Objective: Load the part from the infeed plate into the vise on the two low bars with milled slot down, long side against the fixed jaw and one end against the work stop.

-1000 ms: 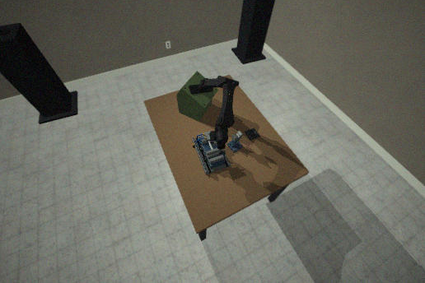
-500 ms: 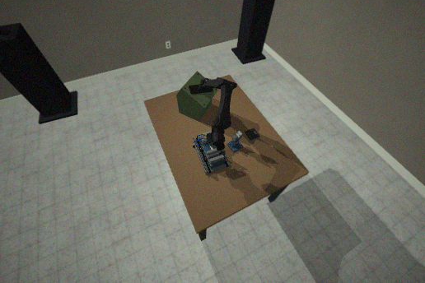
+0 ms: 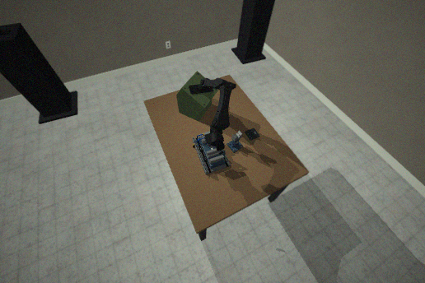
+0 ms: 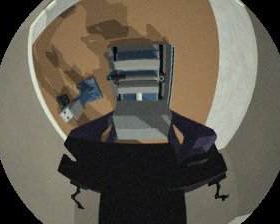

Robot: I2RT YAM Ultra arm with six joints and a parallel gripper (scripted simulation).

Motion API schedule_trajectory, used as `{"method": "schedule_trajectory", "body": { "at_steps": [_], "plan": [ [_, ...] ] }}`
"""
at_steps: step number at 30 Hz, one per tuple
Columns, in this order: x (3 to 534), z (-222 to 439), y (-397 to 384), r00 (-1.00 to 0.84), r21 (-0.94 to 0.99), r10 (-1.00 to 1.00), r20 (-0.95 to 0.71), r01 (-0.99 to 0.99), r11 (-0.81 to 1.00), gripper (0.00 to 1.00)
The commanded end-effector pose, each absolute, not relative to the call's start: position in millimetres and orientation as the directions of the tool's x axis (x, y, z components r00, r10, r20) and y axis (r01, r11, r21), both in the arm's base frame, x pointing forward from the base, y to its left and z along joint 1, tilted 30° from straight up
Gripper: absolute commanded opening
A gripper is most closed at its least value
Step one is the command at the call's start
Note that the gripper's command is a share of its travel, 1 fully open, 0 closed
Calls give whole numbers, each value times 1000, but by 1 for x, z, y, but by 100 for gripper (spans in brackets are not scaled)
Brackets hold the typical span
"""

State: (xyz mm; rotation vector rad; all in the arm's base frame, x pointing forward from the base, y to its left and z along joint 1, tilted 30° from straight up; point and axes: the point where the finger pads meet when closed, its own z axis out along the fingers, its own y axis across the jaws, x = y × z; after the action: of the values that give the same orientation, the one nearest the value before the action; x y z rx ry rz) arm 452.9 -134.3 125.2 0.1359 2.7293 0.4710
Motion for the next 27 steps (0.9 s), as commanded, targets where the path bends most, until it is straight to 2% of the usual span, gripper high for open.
{"method": "schedule_trajectory", "body": {
  "at_steps": [1,27],
  "plan": [
    [455,150,-151,-905,319,151,-398,17,948,0],
    [455,152,-153,-903,315,144,-404,11,949,0]
  ]
}}
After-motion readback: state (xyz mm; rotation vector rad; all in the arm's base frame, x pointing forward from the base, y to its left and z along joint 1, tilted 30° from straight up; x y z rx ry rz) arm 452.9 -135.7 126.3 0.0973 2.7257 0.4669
